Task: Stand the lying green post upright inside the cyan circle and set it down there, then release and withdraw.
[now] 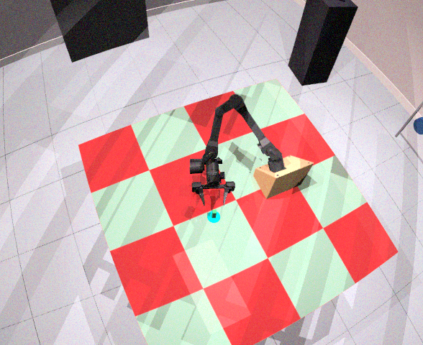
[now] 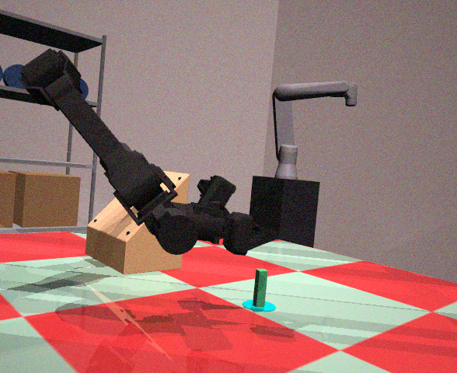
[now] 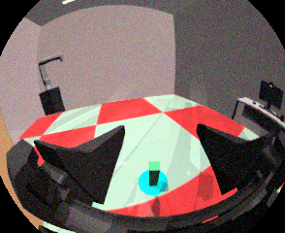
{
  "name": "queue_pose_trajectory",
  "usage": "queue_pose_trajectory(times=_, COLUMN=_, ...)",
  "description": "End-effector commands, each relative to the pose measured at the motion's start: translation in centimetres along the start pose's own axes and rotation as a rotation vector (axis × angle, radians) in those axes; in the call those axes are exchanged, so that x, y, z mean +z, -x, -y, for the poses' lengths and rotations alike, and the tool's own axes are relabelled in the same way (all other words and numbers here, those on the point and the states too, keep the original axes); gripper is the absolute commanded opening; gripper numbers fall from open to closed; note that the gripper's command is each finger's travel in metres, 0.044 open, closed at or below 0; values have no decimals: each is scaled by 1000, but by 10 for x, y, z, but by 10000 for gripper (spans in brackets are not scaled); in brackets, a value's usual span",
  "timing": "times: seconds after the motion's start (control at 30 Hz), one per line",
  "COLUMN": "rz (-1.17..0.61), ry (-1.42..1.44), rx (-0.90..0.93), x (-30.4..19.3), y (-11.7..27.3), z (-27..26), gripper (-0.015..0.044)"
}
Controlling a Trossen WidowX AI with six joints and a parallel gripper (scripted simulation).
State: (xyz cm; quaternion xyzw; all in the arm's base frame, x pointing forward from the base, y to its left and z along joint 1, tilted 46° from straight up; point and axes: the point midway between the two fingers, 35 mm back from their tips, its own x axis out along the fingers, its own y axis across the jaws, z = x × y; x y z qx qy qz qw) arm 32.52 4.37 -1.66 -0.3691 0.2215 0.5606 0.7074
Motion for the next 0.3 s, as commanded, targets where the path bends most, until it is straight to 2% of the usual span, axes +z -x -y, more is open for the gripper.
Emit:
queue_pose_trajectory(times=0.0, rz=-2, ry=-8, rx=4, x=10, y=0, z=-4, gripper=400)
queue_pose_trajectory(times=0.1, rz=-97, ry=-74, rx=81, x=8, y=-11, z=-8, gripper=400)
queue_pose_trajectory(times=0.27, rz=-485, ry=-226, rx=269, x=5, y=-35, z=-21, gripper=400)
